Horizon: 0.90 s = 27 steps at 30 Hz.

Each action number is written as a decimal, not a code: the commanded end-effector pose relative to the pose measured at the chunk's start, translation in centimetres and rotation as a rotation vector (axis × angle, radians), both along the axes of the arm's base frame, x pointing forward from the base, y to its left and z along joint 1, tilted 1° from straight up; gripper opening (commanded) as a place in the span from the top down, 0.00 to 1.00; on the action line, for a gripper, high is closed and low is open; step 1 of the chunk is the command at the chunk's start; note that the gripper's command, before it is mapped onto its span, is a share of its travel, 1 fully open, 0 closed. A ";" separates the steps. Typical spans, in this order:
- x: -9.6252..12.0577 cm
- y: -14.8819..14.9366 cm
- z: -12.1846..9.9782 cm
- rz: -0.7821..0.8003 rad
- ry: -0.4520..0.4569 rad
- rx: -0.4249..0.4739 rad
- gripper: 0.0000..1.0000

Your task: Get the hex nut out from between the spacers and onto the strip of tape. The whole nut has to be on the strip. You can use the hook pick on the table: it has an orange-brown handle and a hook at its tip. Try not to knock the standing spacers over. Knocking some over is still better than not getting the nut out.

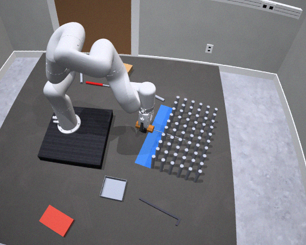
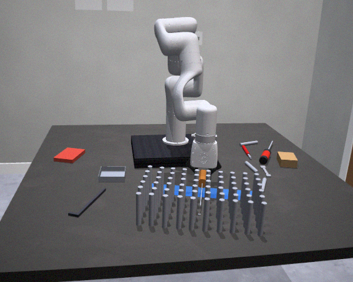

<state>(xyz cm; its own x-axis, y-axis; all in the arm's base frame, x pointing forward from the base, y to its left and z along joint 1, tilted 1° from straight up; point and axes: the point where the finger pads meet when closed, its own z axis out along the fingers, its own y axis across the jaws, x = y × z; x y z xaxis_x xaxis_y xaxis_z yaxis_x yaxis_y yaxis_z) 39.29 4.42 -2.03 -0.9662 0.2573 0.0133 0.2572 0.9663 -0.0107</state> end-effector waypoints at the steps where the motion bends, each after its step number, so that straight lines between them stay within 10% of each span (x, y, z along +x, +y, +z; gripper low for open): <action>1: 0.7 -0.1 0.1 0.000 -0.003 0.000 1.00; 27: 1.2 -0.3 0.1 0.000 -0.004 0.000 1.00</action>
<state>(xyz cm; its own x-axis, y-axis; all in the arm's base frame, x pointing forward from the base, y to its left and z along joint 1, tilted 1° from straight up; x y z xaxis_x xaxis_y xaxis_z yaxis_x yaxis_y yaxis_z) 40.12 4.19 -2.06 -0.9663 0.2569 0.0139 0.2568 0.9664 -0.0109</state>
